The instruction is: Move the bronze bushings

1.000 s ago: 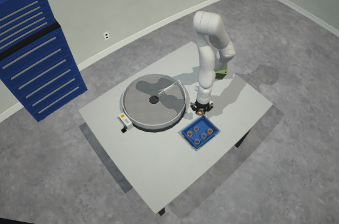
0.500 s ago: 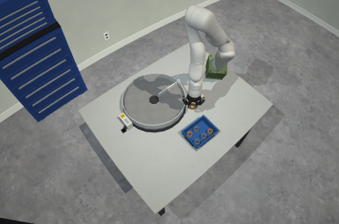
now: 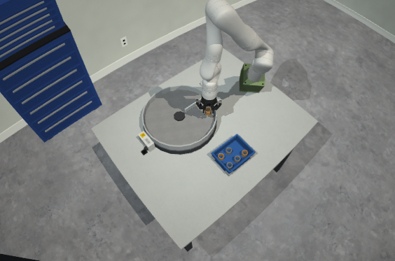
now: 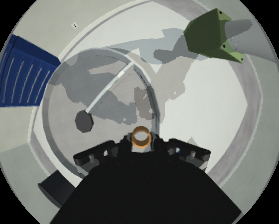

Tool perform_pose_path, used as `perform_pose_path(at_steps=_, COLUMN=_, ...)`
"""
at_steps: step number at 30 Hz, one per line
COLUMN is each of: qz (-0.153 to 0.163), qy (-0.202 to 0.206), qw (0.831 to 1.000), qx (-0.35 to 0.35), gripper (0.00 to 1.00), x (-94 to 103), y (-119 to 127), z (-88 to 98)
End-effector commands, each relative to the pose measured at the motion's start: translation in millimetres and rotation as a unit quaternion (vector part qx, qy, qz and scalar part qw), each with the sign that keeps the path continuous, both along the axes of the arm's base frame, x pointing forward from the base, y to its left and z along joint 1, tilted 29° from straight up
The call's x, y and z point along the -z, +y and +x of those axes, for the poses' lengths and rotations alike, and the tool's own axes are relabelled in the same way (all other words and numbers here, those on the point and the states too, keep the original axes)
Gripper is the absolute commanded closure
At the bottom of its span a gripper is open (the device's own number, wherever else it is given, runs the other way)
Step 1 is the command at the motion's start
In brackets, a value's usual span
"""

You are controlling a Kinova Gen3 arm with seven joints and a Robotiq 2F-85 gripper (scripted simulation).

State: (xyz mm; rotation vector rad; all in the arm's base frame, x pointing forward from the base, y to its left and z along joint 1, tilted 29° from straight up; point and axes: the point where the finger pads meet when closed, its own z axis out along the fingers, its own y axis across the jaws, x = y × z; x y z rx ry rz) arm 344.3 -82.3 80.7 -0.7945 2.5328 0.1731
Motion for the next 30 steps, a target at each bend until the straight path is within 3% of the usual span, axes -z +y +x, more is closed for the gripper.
perform_pose_path(at_steps=1, qz=0.007, qy=0.003, qw=1.000, qx=0.012, gripper=1.00, x=4.0, y=-9.7, z=1.0)
perform_pose_path(at_steps=16, qz=0.007, qy=0.003, qw=1.000, qx=0.012, gripper=1.00, x=34.2, y=-105.1, z=-3.8)
perform_pose_path(at_steps=30, qz=0.007, qy=0.003, qw=1.000, qx=0.012, gripper=1.00, x=49.8, y=-154.2, z=-6.3)
